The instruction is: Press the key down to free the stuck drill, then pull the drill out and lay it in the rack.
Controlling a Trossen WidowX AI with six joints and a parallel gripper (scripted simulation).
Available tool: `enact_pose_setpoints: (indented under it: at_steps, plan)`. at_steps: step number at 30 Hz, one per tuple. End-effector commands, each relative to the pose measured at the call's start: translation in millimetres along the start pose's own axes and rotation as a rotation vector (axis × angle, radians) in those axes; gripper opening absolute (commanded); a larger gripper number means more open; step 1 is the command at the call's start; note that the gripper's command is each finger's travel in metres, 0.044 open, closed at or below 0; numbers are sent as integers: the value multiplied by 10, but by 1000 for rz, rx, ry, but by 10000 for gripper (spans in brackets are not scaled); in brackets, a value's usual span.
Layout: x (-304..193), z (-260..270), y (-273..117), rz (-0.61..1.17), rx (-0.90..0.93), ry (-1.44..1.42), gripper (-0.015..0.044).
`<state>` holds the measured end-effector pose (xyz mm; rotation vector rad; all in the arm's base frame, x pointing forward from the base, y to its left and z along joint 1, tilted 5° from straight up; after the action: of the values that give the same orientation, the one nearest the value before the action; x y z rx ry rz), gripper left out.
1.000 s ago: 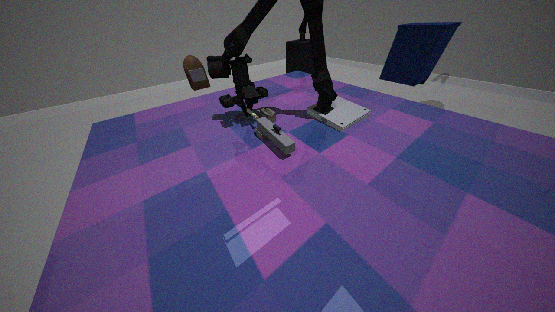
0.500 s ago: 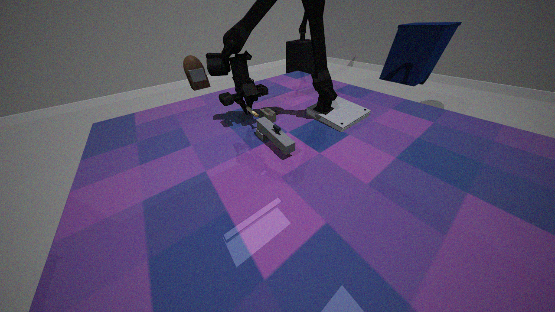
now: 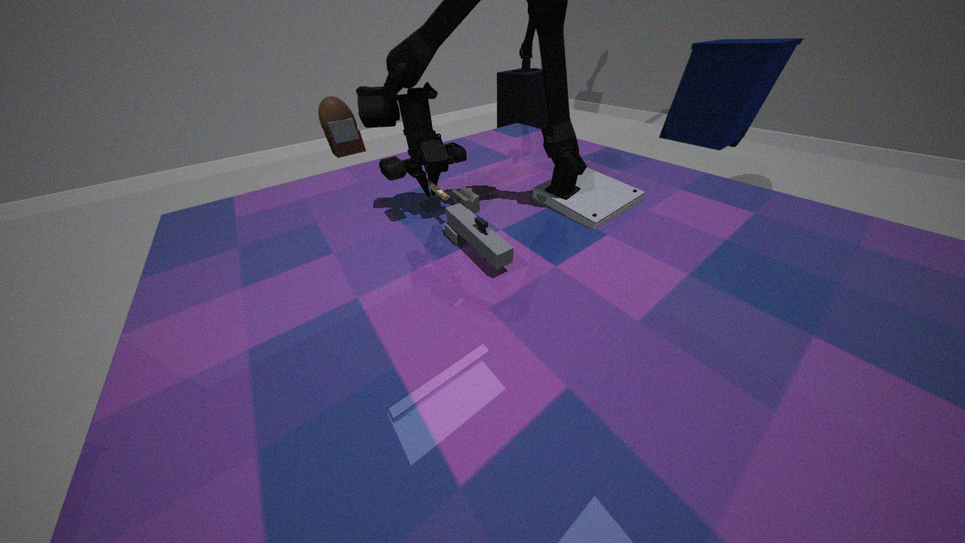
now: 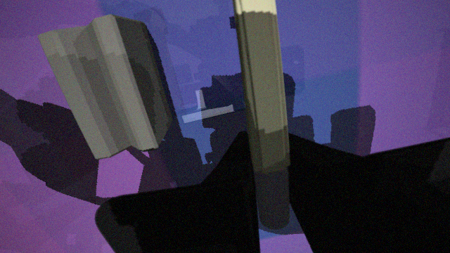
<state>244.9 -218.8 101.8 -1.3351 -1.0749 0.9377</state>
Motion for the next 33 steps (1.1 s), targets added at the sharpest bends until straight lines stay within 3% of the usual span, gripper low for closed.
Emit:
enact_pose_setpoints:
  at_steps: [1,33]
  plan:
    - [1,-1,-33,0,-1,-6,0]
    - [10,-1,-215,0,-1,-6,0]
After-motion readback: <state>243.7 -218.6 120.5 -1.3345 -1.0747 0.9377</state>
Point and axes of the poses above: the point midway between the two fingers, 35 mm back from their tips, its own y axis out along the fingers, its own z axis across the jaws, x = y × z, the point moved 5 cm from there along -y, back along the fingers, and after that the axes turned 4 degrees about y, right-handed, at the moved point
